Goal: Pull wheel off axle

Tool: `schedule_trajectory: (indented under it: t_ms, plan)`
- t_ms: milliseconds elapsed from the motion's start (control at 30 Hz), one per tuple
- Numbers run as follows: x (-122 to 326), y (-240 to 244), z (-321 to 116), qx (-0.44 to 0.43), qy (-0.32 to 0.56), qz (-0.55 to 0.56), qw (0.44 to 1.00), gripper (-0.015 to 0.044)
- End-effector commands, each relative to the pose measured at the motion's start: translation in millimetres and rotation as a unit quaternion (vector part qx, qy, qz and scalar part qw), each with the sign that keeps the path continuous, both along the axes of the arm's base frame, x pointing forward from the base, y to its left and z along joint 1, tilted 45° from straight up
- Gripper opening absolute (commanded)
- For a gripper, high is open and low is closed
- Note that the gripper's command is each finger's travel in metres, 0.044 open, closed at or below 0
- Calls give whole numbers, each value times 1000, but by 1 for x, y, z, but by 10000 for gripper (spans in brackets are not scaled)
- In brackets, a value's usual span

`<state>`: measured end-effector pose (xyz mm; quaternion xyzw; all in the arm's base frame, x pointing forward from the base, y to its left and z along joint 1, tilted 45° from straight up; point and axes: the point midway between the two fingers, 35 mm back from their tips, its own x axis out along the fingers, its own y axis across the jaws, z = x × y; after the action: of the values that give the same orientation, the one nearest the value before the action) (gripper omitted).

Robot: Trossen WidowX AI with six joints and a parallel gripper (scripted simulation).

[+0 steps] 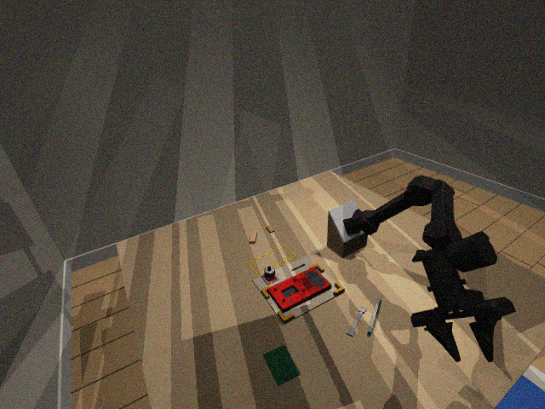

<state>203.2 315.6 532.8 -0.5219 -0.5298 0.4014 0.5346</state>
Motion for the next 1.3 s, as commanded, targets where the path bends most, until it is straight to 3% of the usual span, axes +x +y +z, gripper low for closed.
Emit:
schedule_trajectory:
  t_ms: [0,433,767,1267]
  plan:
    - [31,2,-33,-35,66,-18,997,300]
    - [116,-12,-125,-105,267,-91,954,300]
    - [161,-38,-176,-127,359,-148,913,300]
    - [220,-109,-298,-147,589,-250,754,300]
